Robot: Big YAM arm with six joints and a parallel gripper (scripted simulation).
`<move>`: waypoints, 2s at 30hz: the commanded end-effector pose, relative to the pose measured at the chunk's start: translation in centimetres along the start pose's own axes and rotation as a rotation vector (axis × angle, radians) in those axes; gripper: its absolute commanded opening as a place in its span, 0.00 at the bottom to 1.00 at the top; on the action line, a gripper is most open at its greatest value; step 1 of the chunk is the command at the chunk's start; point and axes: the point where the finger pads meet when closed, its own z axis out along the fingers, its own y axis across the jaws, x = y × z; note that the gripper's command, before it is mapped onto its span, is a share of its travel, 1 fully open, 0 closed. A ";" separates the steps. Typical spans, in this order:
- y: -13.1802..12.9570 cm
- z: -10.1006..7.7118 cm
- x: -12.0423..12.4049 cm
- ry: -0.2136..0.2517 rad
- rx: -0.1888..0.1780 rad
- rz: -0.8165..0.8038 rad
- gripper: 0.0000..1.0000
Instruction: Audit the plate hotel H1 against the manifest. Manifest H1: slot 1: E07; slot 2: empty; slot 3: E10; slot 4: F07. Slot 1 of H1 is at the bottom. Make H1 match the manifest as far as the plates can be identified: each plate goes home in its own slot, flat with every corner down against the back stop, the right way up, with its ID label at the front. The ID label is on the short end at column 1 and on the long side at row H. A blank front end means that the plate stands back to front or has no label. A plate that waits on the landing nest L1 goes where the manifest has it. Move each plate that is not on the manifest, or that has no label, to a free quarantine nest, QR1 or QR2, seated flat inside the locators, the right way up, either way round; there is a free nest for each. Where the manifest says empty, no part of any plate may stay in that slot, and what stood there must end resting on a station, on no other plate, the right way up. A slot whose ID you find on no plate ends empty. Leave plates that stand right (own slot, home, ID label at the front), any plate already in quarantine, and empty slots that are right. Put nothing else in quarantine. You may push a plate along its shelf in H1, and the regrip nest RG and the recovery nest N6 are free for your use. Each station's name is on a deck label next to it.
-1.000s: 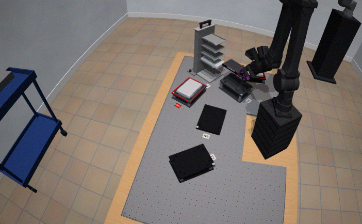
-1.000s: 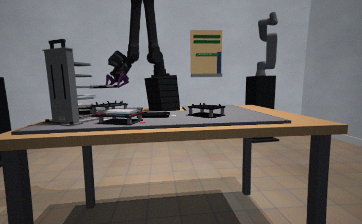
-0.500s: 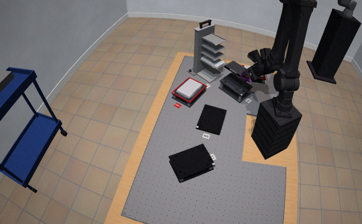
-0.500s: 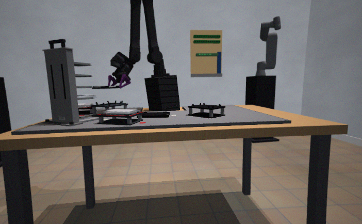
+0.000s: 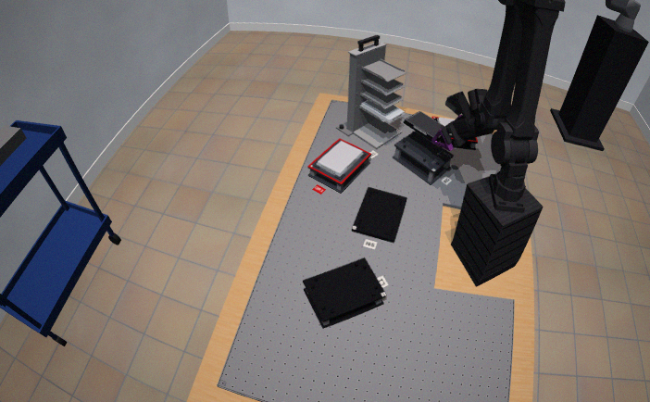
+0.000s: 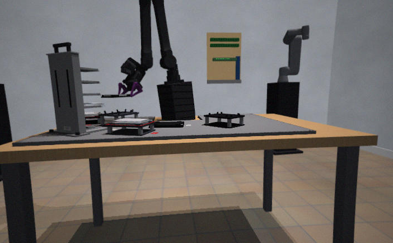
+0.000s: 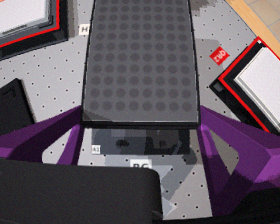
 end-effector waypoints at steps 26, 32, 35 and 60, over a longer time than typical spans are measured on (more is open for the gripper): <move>-0.3 1.3 0.1 -0.026 0.003 -0.028 0.86; -0.3 1.4 0.3 -0.025 0.003 -0.027 0.86; -0.2 1.5 0.4 -0.024 0.002 -0.027 0.86; -0.1 2.2 1.4 -0.022 0.000 -0.025 0.86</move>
